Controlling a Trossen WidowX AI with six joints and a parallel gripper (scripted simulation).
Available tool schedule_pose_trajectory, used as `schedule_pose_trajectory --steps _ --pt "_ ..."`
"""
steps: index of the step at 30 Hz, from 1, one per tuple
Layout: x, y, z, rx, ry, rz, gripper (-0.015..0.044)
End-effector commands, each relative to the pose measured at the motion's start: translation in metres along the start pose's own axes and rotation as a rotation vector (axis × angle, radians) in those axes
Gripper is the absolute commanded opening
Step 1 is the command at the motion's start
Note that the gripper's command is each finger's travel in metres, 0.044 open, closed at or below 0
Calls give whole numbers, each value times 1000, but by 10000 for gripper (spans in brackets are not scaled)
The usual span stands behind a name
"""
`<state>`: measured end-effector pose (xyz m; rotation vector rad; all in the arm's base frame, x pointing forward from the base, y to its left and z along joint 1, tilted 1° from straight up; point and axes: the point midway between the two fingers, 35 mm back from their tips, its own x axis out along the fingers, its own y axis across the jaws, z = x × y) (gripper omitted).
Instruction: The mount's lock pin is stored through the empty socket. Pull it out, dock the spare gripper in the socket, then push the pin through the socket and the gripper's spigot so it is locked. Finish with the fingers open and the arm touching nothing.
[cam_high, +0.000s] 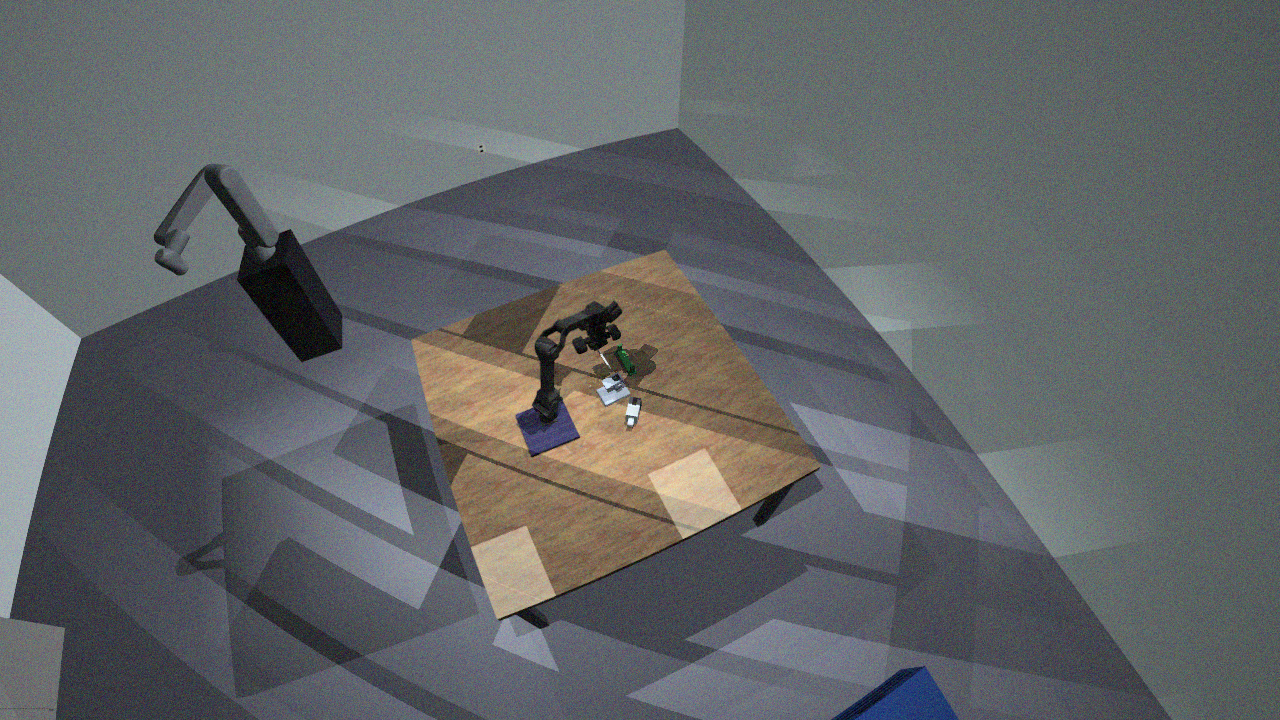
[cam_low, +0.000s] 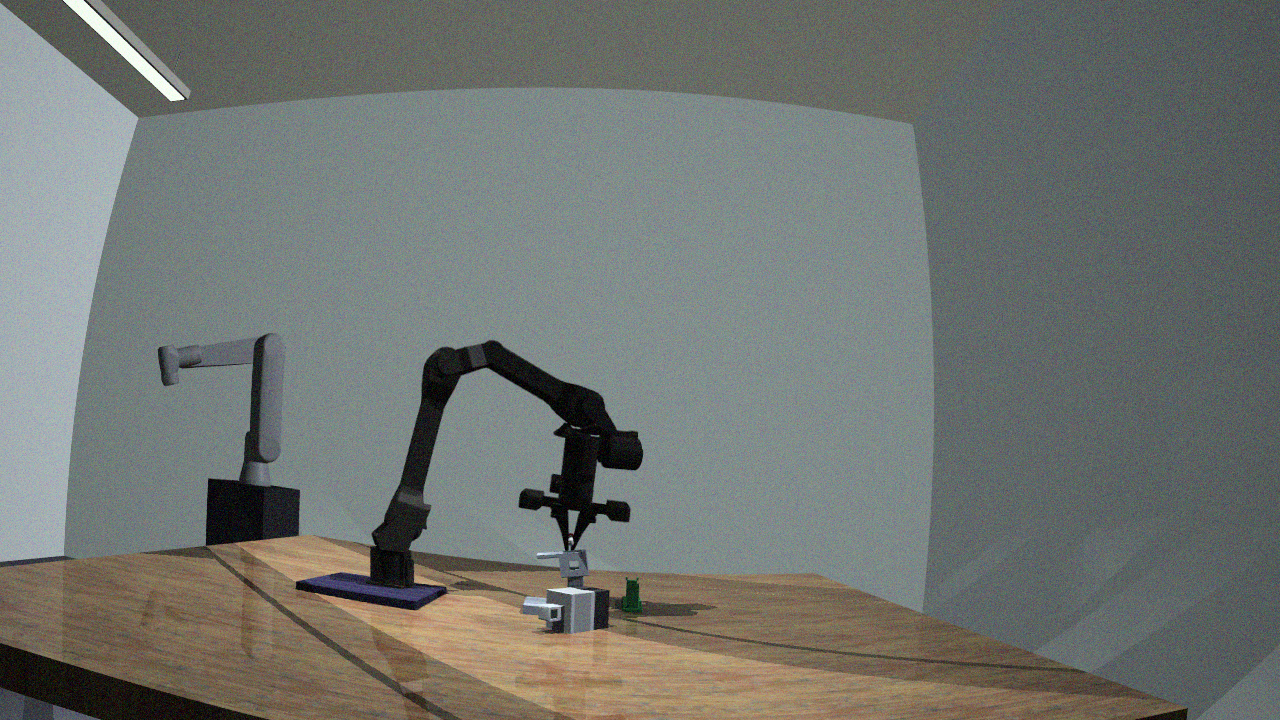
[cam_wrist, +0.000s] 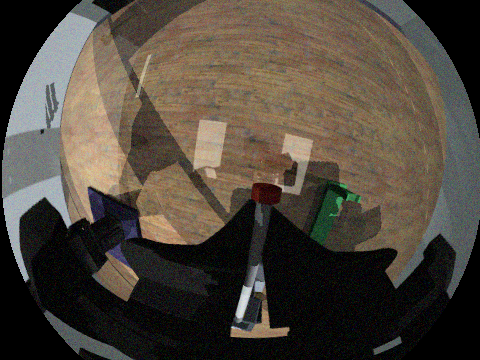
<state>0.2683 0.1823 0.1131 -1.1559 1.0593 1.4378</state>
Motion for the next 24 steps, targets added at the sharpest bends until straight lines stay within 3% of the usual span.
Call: schedule_pose_trajectory --steps 1,24 --pt "0 0 0 0 0 0 13" --pt "-10 -46 20 29 2 -9 0"
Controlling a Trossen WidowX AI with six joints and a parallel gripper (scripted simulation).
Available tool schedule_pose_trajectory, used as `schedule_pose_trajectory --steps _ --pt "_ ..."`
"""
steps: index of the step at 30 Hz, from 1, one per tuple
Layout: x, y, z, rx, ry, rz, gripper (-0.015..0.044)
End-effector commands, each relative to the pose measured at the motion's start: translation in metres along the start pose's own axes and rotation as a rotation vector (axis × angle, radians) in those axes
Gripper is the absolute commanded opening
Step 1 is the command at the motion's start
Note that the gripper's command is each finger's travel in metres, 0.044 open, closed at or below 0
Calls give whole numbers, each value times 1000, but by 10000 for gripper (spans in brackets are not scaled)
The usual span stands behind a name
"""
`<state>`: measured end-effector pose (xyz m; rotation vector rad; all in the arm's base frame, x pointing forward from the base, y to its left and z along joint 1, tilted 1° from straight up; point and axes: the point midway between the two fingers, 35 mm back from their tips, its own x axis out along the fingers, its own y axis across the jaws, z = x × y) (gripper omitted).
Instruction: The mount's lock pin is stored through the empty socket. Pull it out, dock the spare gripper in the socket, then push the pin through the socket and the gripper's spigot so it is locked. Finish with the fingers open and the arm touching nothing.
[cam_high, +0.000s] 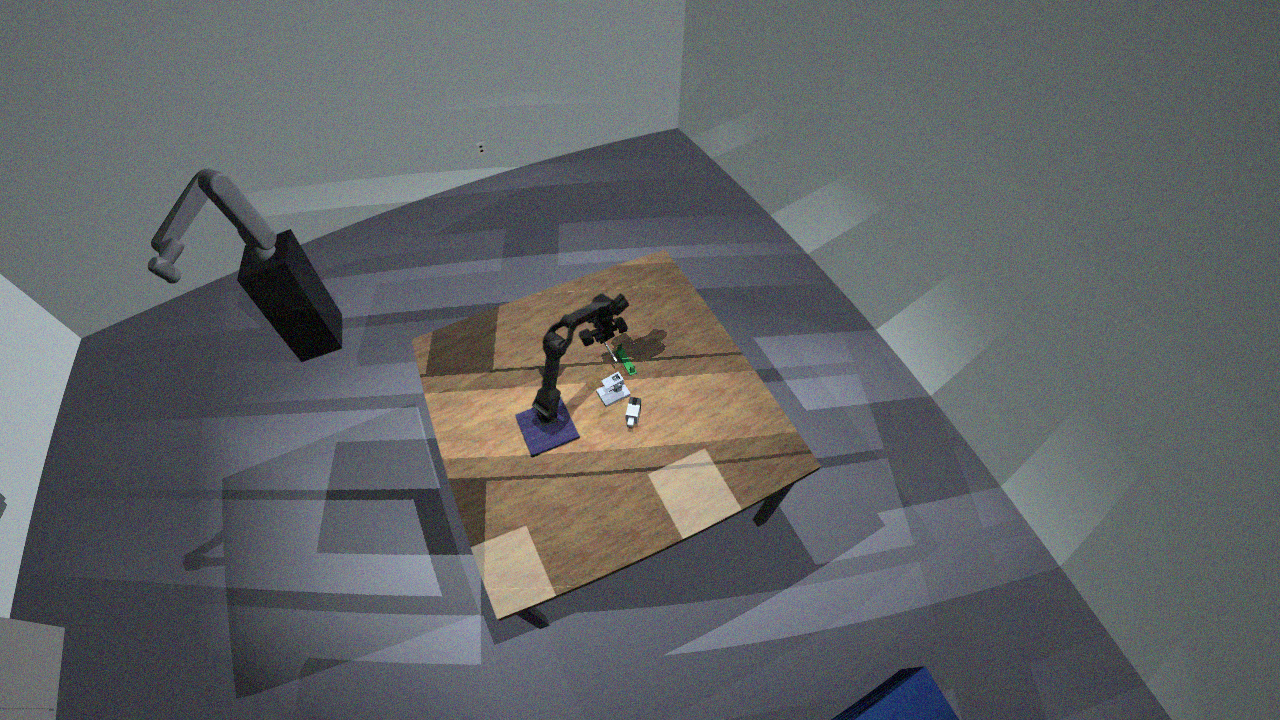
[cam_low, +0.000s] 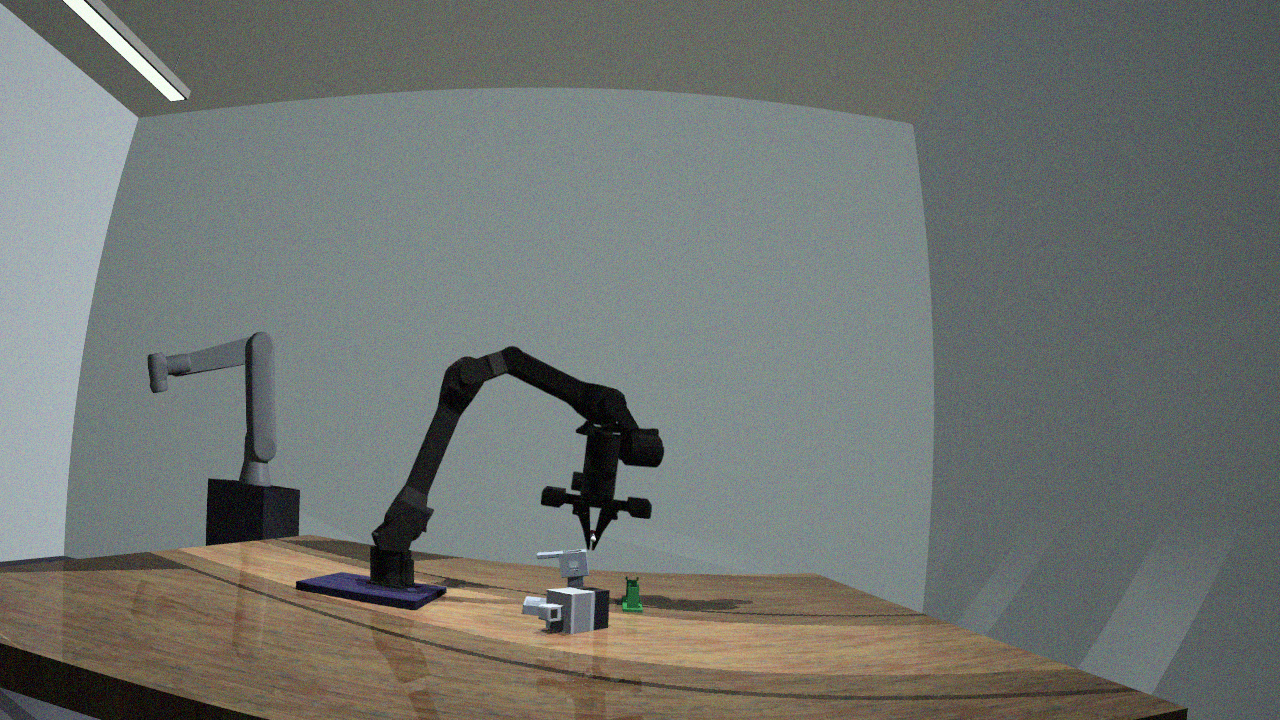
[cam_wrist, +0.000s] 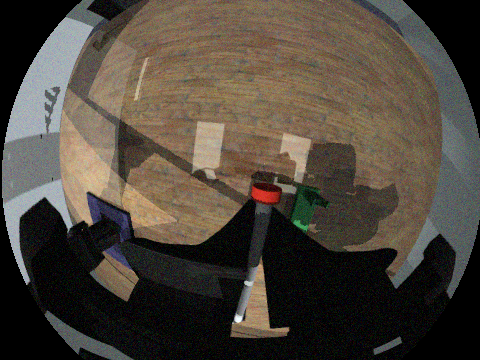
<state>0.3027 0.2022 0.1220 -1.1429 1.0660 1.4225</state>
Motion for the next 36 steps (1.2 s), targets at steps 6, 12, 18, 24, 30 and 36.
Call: schedule_pose_trajectory --steps 6,12,18,24,30,36 --pt "-3 -25 11 20 3 -7 0" --pt "-4 -40 17 27 0 -9 0" --pt "-4 -54 23 35 -2 -11 0" --pt "-3 -67 28 42 -5 -12 0" --pt "-2 -72 30 45 -6 -13 0" --pt "7 -73 29 45 -5 -12 0"
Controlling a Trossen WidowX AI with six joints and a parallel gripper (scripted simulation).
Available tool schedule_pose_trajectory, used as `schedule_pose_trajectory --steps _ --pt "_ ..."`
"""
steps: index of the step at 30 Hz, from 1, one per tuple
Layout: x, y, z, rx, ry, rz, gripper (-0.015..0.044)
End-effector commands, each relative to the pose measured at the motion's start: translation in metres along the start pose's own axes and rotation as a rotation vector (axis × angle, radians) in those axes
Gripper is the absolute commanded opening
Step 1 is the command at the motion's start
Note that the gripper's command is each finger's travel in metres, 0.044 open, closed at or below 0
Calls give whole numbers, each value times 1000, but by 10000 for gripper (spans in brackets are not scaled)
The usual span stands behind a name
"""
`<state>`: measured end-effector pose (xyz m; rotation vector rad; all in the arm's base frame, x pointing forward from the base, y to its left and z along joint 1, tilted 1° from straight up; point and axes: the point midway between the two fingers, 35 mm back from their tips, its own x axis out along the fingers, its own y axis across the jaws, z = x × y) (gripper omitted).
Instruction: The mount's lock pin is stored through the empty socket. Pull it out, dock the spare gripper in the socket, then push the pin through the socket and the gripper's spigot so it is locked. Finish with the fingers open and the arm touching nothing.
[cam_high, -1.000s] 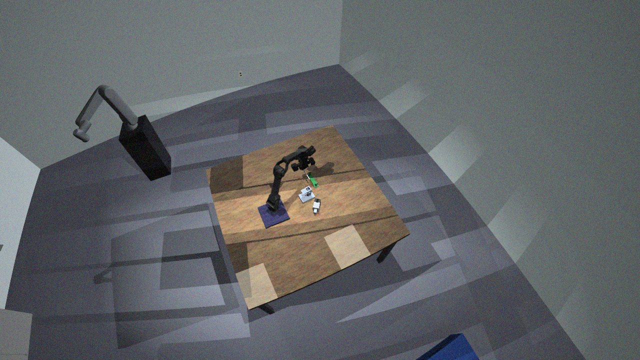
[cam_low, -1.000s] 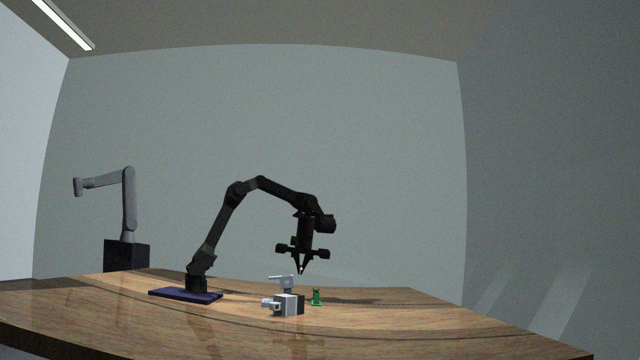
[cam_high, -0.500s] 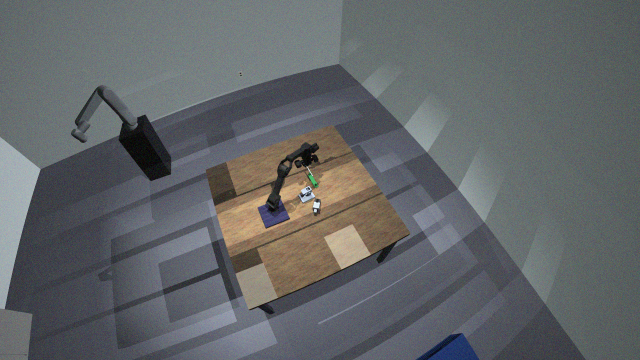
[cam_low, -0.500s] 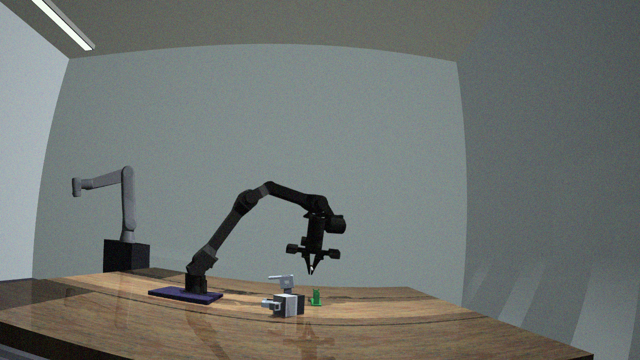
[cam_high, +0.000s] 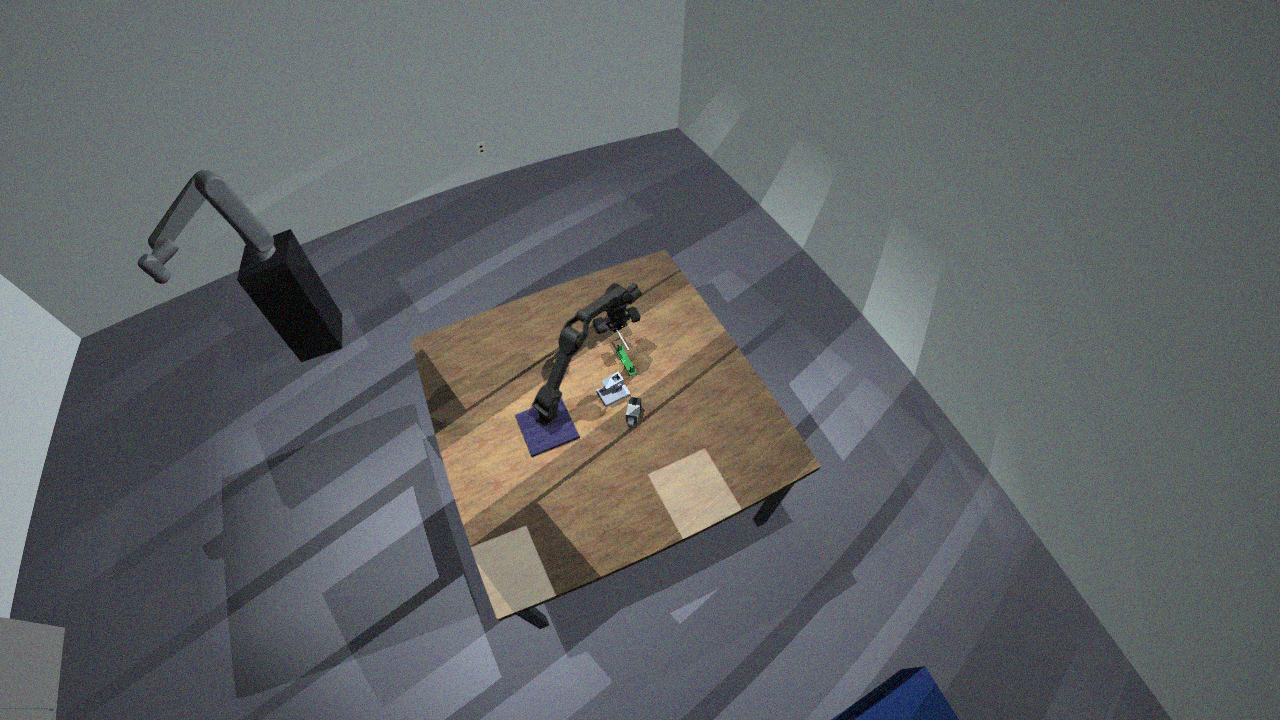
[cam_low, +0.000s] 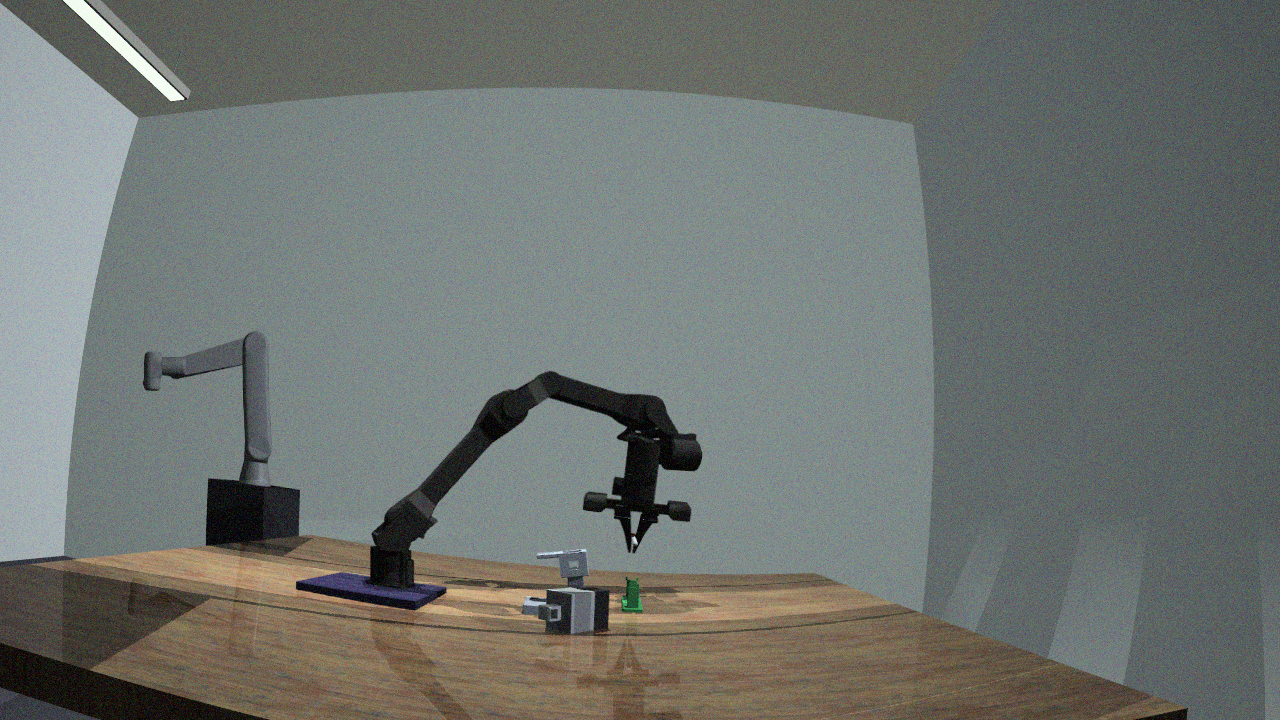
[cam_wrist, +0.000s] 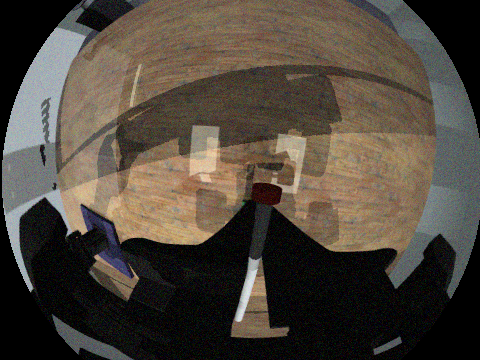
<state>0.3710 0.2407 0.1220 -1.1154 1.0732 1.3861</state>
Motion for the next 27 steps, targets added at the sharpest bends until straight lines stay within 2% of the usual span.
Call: schedule_pose_trajectory --steps 1,27 --pt "7 -1 -1 6 2 4 0" --pt "45 -4 -6 4 -2 -4 0"
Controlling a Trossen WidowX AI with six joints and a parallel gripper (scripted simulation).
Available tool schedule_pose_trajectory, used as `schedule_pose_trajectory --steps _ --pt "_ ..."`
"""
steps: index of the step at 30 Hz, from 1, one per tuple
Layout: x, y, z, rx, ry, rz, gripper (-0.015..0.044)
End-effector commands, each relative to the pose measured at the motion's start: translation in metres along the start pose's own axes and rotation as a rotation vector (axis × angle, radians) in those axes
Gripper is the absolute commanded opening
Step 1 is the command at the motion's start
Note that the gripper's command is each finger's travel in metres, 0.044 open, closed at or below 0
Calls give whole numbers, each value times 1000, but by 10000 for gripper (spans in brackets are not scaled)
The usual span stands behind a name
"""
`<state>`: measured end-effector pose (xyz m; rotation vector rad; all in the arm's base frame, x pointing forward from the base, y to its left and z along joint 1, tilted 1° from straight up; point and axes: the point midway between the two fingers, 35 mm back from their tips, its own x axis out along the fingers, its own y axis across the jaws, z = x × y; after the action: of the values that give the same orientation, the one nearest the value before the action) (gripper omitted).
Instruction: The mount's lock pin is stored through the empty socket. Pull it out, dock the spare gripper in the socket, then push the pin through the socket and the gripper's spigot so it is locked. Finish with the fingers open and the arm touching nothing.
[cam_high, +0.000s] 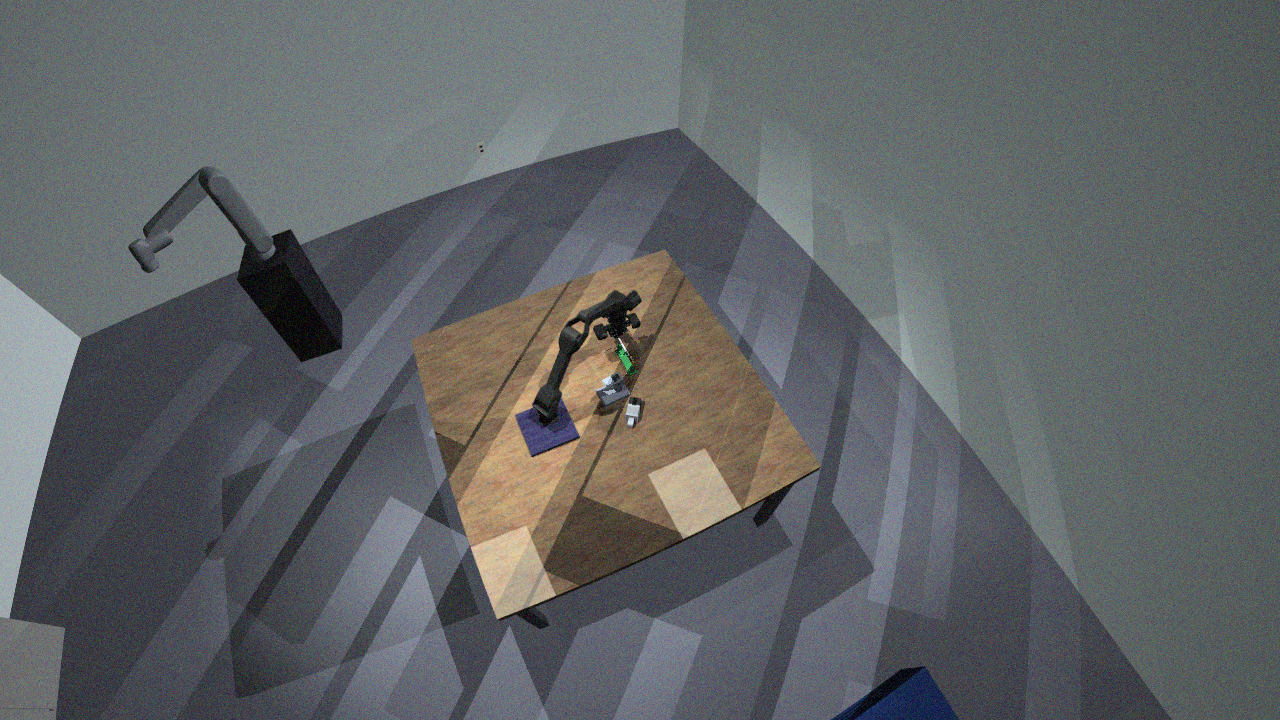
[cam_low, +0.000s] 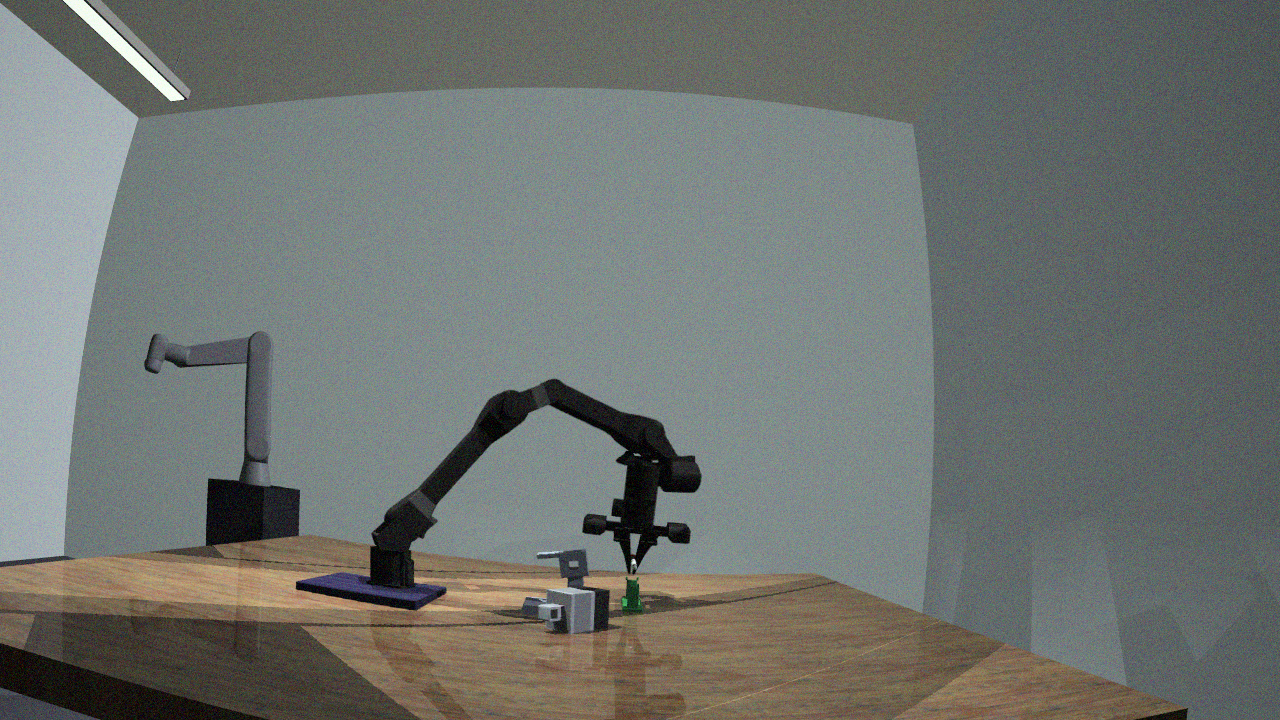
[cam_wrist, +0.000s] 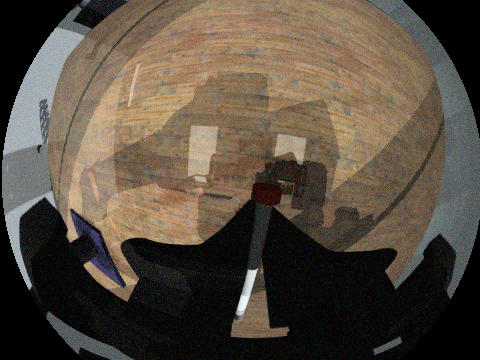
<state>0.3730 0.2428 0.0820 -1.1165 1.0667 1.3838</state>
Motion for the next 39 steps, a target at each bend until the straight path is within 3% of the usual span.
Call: schedule_pose_trajectory --steps 1,29,36,39 --pt "7 0 -1 5 0 1 0" --pt "24 -1 -4 4 -2 -5 0" --pt "24 -1 -4 -1 -2 -5 184" --pt "24 -1 -4 -1 -2 -5 200"
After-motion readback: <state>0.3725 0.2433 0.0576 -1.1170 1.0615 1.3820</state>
